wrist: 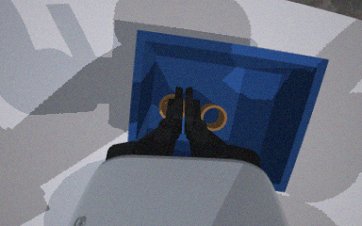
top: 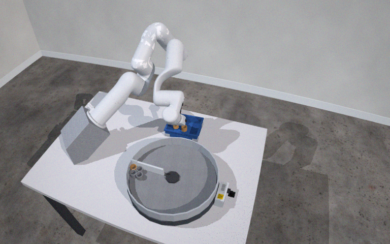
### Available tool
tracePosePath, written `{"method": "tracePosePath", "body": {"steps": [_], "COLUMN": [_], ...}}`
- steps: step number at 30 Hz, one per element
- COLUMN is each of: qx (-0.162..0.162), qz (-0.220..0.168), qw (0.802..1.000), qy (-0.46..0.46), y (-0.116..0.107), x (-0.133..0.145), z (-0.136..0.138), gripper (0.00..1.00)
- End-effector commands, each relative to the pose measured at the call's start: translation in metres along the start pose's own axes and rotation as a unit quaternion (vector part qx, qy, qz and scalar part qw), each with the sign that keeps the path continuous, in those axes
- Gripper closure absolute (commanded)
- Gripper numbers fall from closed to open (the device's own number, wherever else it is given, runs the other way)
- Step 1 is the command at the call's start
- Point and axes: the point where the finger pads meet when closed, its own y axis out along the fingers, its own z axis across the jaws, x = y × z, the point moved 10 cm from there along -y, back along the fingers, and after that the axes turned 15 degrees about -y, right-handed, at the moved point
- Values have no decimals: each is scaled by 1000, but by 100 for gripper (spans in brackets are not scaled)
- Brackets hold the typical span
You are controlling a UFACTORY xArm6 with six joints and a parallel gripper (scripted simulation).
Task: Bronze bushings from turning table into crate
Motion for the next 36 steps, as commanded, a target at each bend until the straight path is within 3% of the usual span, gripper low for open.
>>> {"method": "tracePosePath", "body": {"steps": [1,17,18,36], "qx": [0,0,0,0], "qz": [0,0,0,0], "qw": [1000,1000,1000,1000], "qy": [-1,-1,-1,-1], "y": [0,1,1,1], "x": [1,1,1,1], "z": [0,0,0,0], "gripper": [100,100,88,88]}}
